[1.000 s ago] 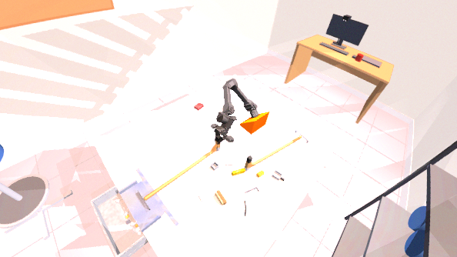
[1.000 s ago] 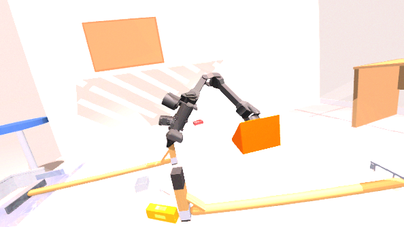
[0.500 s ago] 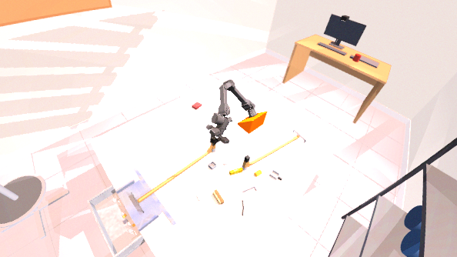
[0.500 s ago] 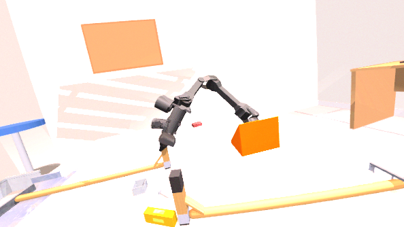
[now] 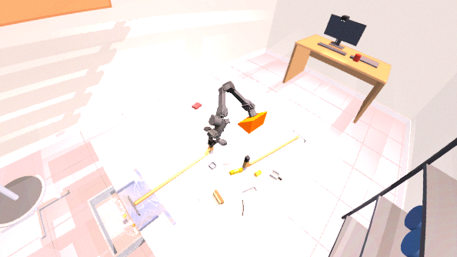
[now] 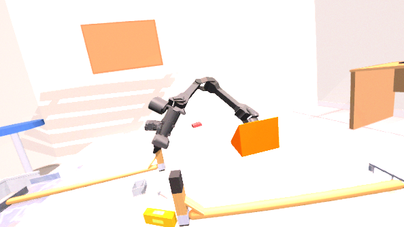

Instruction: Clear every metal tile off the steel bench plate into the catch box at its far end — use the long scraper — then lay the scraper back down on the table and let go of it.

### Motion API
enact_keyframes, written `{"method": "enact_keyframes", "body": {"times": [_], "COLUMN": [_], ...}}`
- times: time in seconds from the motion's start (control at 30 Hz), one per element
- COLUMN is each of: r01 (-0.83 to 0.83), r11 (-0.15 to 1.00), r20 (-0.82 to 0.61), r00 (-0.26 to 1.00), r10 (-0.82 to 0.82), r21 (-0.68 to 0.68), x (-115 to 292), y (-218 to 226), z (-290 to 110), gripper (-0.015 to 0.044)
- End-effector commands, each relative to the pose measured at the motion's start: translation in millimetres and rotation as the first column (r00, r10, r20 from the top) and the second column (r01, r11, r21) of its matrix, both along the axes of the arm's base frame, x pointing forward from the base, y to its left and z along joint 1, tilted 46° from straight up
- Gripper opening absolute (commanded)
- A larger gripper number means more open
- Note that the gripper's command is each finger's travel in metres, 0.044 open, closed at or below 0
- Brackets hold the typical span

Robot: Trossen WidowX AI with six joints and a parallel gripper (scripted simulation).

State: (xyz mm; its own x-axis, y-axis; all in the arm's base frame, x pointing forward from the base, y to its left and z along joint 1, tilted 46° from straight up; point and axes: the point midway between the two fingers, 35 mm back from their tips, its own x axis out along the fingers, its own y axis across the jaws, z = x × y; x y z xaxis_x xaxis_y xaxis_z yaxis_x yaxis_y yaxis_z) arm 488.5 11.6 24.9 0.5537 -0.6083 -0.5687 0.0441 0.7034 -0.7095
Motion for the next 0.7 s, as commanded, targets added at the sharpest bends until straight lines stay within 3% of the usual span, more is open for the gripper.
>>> {"method": "enact_keyframes", "body": {"times": [0.0, 0.67], "r01": [-0.013, -0.013], "r11": [1.0, 1.0], "r20": [0.01, 0.013], "r00": [1.0, 1.0], "r10": [0.012, 0.013], "r21": [0.005, 0.004], "x": [9.8, 39.1], "y": [3.9, 0.8], "z": [4.2, 2.8], "gripper": [0.0, 0.0]}}
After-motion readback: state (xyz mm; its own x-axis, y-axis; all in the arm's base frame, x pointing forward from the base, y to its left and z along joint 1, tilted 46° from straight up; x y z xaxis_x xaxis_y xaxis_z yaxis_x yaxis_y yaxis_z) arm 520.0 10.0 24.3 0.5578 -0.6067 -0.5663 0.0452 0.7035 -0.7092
